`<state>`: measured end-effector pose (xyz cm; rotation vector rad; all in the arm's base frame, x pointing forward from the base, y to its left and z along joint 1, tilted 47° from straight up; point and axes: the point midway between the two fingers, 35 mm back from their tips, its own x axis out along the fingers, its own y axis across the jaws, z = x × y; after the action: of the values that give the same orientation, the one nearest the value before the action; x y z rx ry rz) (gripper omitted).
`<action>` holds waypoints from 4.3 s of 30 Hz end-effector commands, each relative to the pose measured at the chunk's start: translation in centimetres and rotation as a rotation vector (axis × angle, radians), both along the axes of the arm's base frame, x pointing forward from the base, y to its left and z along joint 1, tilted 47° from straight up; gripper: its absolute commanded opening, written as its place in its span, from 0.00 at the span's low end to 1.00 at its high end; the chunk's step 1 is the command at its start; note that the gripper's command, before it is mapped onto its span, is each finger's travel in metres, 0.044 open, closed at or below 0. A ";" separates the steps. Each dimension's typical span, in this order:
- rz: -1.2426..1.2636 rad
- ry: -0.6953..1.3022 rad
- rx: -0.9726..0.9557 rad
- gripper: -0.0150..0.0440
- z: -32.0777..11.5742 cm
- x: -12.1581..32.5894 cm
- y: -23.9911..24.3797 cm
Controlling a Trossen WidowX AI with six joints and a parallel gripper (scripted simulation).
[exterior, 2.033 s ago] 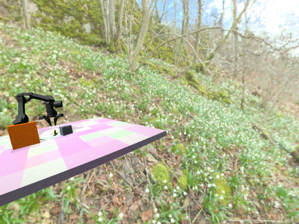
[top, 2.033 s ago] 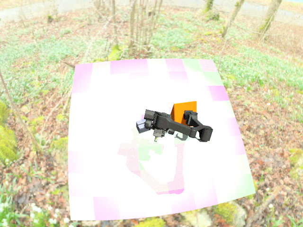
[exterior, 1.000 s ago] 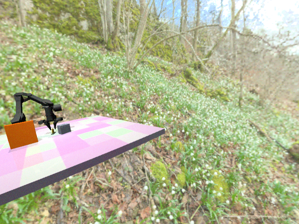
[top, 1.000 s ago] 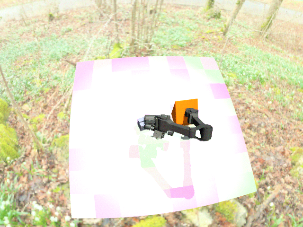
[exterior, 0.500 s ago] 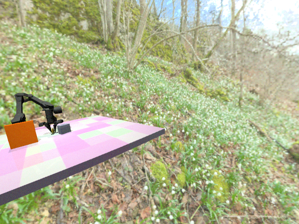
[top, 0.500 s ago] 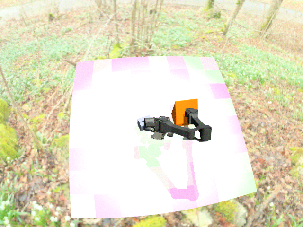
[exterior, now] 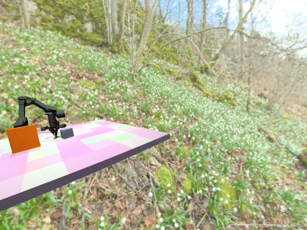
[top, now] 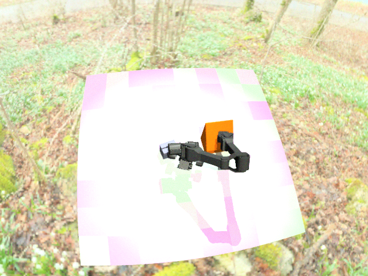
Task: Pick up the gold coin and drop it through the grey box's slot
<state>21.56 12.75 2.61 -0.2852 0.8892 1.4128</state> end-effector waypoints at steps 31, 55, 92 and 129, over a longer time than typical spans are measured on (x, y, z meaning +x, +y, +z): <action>-0.003 0.003 -0.008 0.25 4.8 1.0 -5.5; -0.269 0.291 -0.037 0.25 6.4 1.3 -6.9; -0.608 0.650 -0.083 0.25 5.0 4.5 -8.3; -0.606 0.653 -0.081 0.25 0.8 9.0 -11.2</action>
<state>30.63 1.44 3.27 0.3942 1.4202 0.8934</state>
